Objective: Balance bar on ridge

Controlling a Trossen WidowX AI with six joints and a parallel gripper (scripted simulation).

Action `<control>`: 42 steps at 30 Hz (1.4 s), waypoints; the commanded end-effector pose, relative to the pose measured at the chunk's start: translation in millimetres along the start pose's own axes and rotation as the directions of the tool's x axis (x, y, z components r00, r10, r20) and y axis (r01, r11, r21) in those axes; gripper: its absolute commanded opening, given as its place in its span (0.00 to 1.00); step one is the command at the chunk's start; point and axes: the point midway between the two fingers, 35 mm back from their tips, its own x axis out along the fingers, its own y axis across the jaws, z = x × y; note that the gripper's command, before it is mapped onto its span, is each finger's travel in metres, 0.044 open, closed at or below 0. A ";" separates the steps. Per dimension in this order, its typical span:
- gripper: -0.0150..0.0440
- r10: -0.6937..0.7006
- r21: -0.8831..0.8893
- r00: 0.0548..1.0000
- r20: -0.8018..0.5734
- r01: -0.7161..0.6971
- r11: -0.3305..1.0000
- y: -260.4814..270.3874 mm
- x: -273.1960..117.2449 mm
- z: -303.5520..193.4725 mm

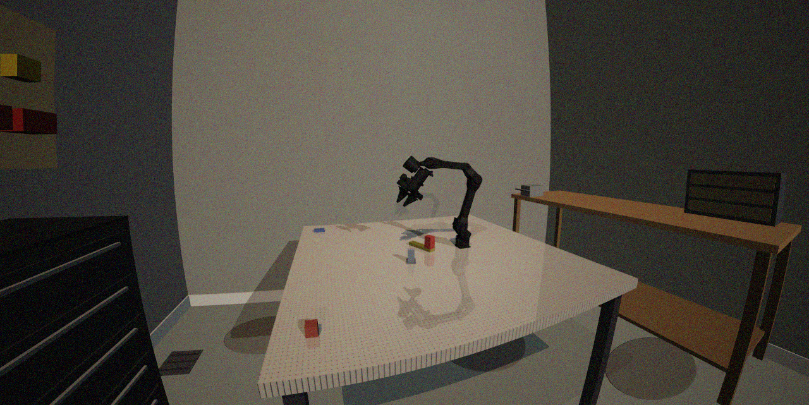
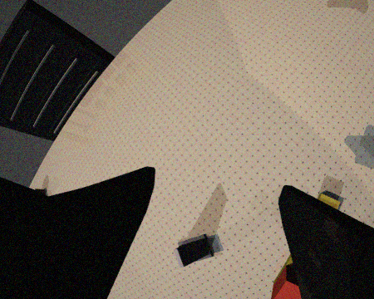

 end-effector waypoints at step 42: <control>0.79 -0.424 0.075 0.802 -0.420 0.496 0.865 -150.5 107.7 -122.8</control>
